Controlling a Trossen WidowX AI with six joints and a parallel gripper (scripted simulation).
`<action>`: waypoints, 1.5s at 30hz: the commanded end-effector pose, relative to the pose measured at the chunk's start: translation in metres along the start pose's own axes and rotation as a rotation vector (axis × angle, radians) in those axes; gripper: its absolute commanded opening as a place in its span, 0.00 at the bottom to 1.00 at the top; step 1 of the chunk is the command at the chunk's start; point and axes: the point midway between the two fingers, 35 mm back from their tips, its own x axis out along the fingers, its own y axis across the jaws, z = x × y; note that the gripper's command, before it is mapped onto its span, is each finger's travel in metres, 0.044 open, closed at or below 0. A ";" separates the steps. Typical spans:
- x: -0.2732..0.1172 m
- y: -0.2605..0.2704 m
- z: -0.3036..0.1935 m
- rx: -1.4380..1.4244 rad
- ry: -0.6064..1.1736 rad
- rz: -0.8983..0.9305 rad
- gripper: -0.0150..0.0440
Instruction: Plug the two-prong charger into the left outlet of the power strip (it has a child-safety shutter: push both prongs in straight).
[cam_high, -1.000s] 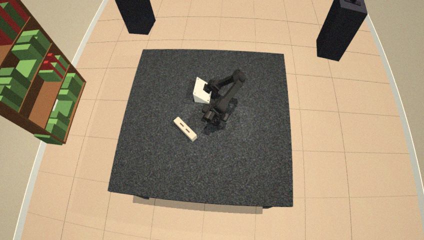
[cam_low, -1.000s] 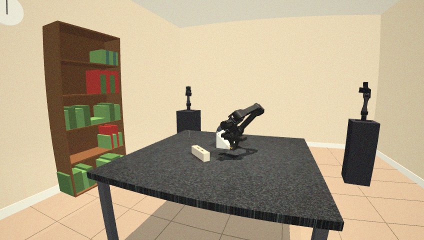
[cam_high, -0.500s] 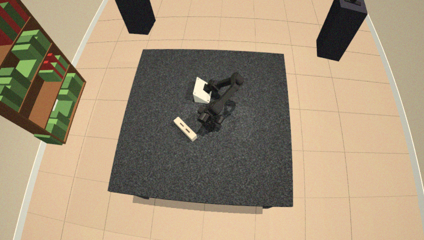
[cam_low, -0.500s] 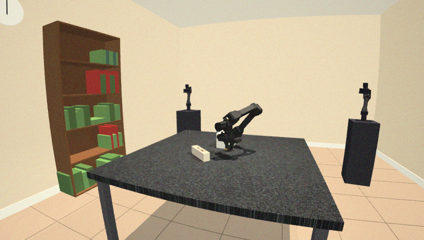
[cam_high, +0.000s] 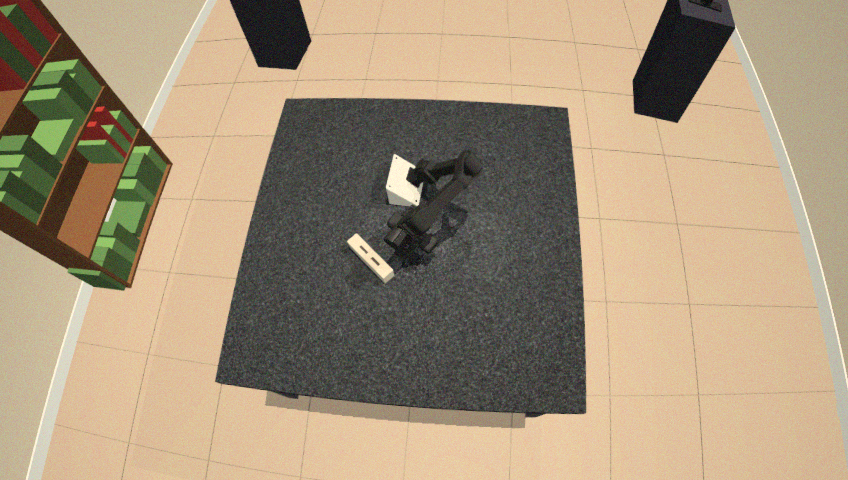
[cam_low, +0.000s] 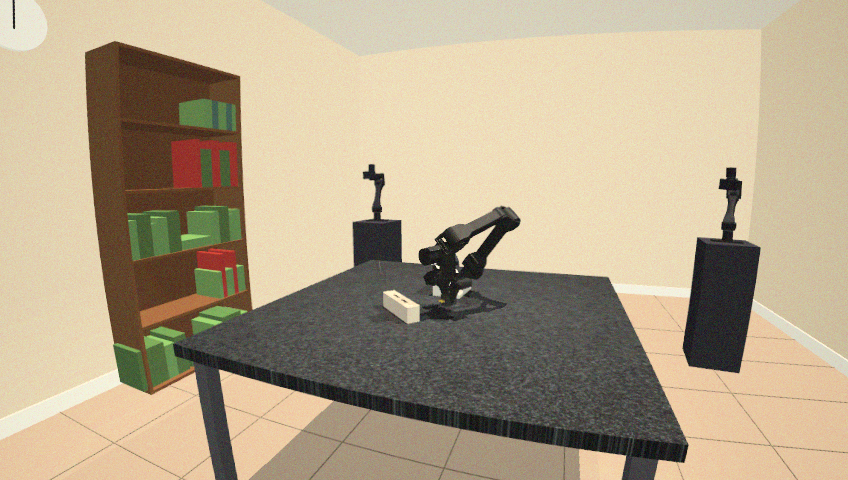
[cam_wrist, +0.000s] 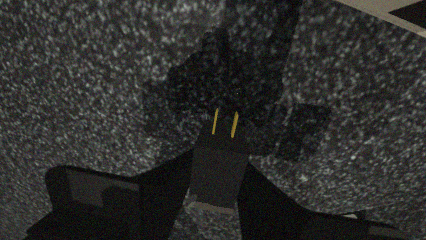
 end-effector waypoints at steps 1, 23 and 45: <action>0.002 -0.007 0.006 0.029 -0.002 -0.002 0.25; 0.013 -0.033 0.031 0.124 -0.003 0.005 0.25; 0.012 -0.040 0.058 0.138 -0.004 0.006 0.25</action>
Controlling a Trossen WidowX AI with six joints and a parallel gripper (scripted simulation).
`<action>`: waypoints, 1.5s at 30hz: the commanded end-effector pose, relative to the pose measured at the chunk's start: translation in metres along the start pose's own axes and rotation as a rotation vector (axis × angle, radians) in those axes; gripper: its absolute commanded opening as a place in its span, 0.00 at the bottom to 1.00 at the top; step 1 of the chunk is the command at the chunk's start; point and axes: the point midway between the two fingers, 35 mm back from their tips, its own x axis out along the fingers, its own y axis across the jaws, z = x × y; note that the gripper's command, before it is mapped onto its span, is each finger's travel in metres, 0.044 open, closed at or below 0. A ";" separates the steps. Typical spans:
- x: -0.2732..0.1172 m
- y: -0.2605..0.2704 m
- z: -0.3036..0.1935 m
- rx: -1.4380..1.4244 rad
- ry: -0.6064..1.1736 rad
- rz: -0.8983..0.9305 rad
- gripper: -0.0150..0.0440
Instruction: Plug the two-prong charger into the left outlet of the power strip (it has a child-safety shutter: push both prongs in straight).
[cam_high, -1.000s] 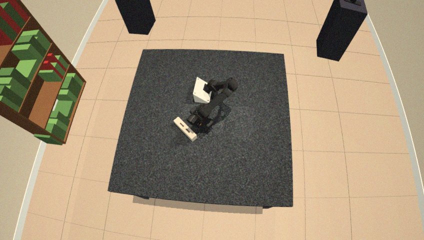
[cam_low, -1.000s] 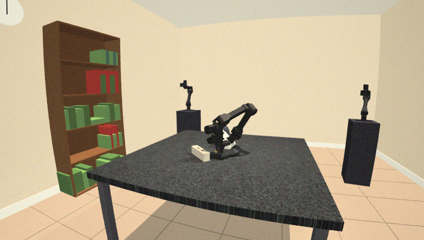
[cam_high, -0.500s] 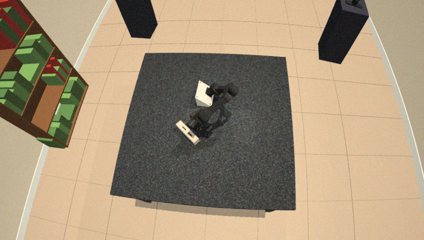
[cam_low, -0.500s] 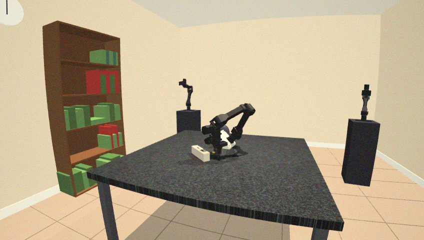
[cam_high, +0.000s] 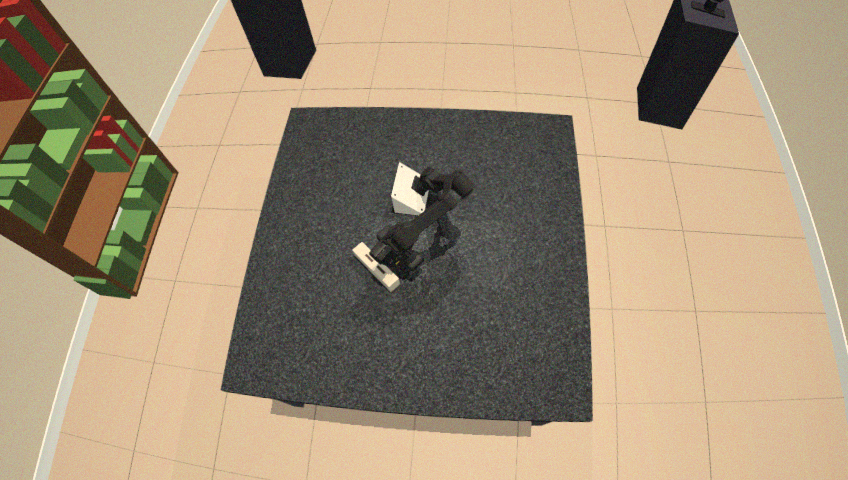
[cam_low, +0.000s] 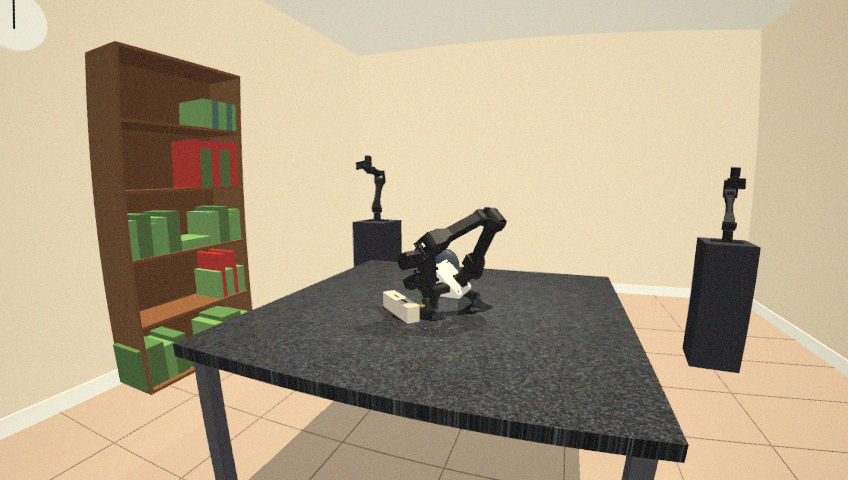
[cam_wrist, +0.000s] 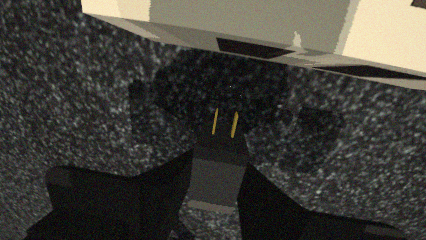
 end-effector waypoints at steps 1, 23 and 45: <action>-0.001 -0.001 0.005 0.003 -0.002 -0.003 0.25; 0.000 -0.004 0.026 0.013 -0.002 -0.003 0.25; -0.001 -0.005 0.030 0.012 -0.003 -0.003 0.25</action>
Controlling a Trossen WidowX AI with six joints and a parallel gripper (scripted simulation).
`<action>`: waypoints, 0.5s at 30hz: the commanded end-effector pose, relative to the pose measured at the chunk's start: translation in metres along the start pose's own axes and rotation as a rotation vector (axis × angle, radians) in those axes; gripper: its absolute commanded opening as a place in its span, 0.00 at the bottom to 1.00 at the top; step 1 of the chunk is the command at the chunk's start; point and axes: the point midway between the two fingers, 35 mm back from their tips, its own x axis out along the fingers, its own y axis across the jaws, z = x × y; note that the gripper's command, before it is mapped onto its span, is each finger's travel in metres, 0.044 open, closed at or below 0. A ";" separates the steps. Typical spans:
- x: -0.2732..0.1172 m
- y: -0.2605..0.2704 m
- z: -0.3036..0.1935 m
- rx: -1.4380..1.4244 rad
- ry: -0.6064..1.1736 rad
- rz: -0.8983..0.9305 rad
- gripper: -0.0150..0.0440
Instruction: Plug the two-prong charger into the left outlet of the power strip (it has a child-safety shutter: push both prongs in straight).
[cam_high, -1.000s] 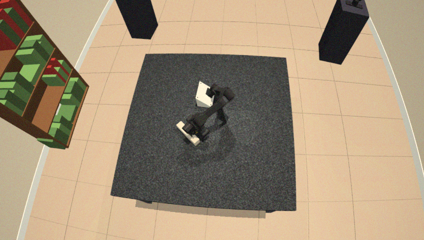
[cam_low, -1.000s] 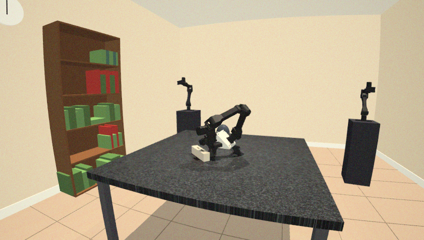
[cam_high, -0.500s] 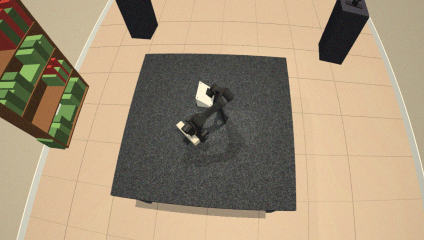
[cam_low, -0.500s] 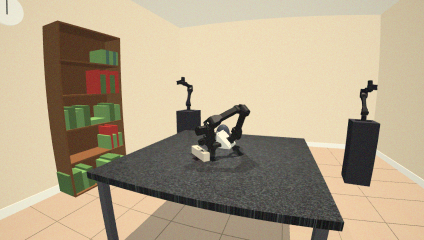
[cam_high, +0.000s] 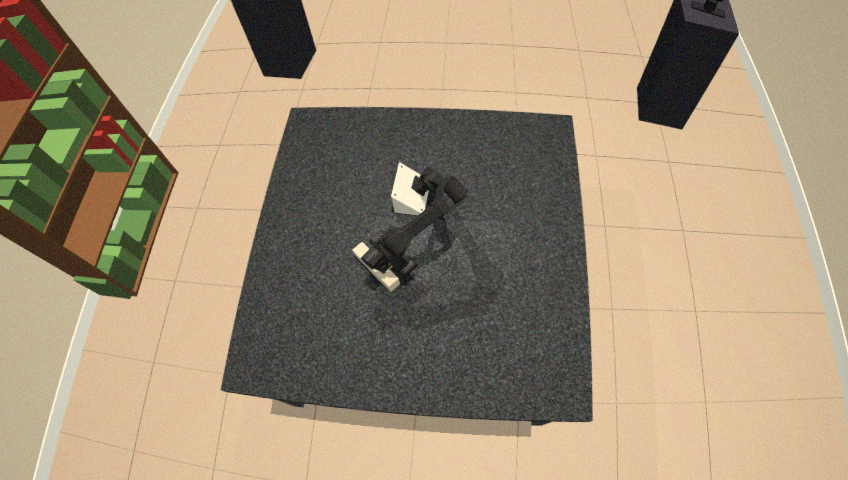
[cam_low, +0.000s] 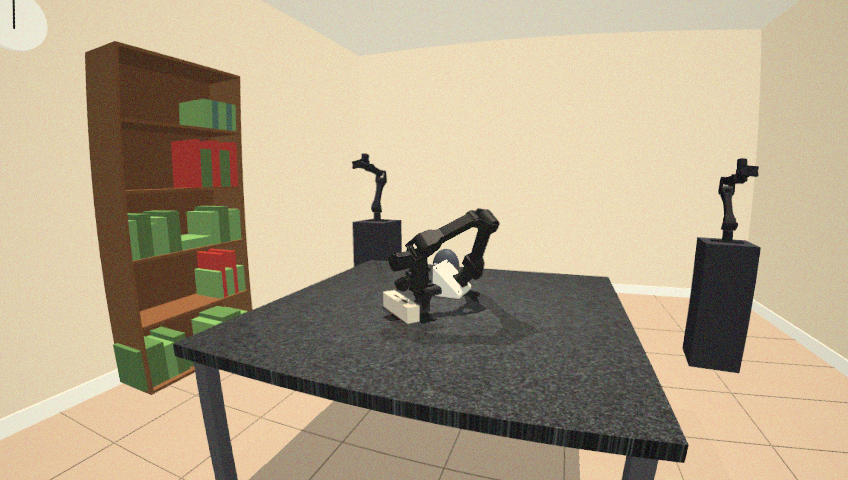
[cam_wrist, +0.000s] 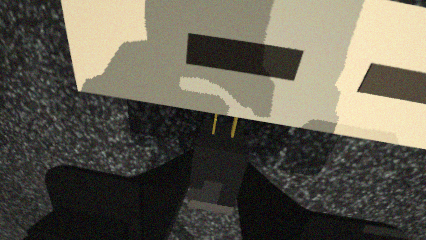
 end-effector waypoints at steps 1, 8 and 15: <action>-0.001 0.000 0.001 -0.004 -0.001 -0.004 0.25; -0.001 0.000 0.003 -0.004 -0.001 -0.004 0.25; -0.001 0.000 0.005 -0.004 -0.001 -0.004 0.25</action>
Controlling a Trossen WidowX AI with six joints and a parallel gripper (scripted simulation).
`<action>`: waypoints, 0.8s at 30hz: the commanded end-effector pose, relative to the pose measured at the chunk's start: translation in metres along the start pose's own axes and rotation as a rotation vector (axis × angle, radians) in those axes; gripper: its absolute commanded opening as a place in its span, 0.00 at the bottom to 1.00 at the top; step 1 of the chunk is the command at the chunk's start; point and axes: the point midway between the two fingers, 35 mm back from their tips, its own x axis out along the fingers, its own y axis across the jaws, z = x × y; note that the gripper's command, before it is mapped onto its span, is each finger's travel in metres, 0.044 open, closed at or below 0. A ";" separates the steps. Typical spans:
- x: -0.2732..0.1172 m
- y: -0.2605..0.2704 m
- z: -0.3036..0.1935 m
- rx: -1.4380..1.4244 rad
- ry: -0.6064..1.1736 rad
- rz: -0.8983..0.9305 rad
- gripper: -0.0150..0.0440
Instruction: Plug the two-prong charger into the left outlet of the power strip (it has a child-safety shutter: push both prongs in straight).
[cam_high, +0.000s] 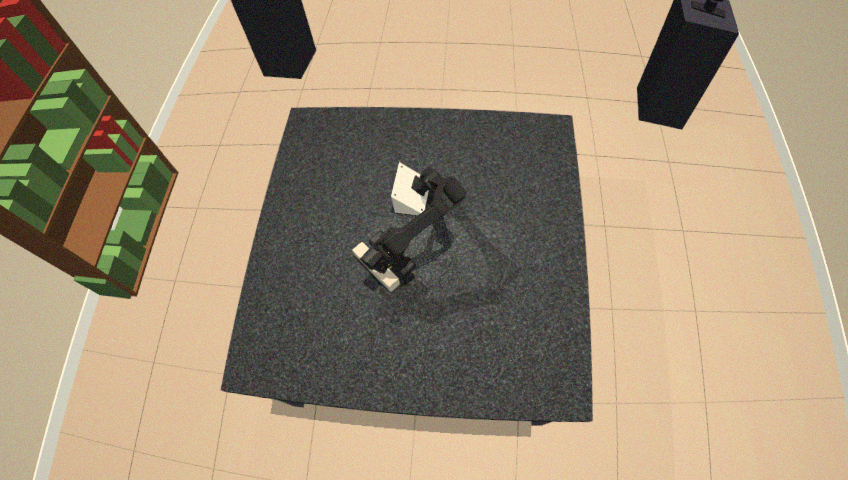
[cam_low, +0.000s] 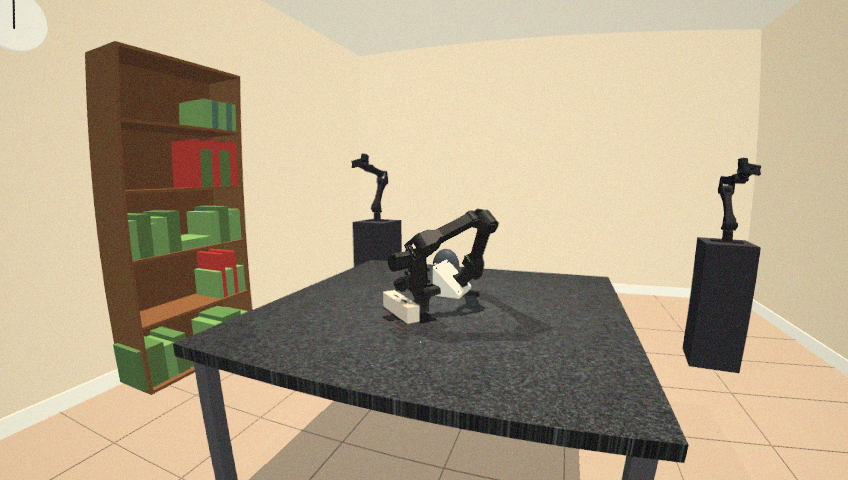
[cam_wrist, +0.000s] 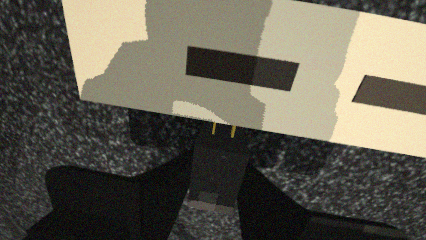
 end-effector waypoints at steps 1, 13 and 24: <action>0.000 0.000 0.001 -0.004 0.000 -0.004 0.25; 0.000 -0.001 0.002 -0.004 -0.001 -0.004 0.25; -0.001 -0.001 0.004 -0.004 -0.001 -0.004 0.25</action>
